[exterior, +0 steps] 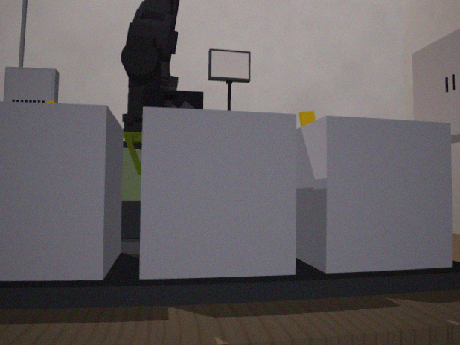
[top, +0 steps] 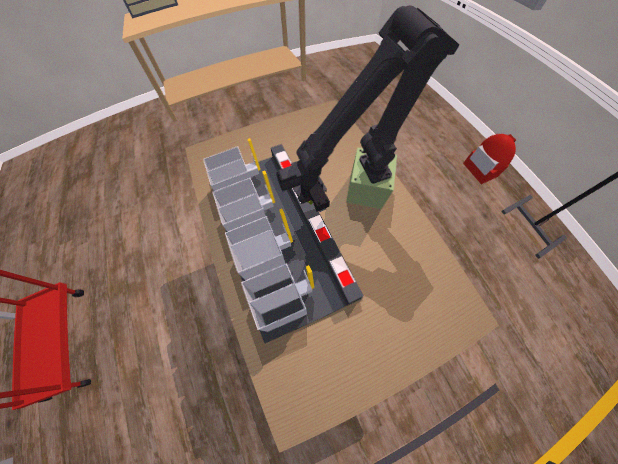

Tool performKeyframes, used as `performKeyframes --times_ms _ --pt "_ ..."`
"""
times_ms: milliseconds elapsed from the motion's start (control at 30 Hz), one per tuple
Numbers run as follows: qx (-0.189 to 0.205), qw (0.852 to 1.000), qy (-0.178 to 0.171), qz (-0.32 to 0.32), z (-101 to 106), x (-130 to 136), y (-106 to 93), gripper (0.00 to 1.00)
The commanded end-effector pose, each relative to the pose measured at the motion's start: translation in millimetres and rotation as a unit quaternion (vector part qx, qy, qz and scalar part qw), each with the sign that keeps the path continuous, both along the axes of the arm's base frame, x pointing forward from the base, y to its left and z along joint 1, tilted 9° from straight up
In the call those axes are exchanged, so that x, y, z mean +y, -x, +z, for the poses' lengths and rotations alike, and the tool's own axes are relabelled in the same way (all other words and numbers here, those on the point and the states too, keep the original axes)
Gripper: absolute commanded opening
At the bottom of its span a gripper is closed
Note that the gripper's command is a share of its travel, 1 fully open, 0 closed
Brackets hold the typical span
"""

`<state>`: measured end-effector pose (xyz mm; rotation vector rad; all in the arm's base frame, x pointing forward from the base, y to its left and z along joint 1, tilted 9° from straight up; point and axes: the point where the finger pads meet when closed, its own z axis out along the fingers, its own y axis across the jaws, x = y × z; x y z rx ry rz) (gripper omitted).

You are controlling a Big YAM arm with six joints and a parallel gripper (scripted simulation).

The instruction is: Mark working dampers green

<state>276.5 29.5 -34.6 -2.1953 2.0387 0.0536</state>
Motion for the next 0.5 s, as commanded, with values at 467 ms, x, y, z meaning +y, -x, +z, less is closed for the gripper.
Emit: performKeyframes --times_ms 467 --pt "-0.011 1.0 0.001 -0.004 -7.7 1.9 -4.1 0.0"
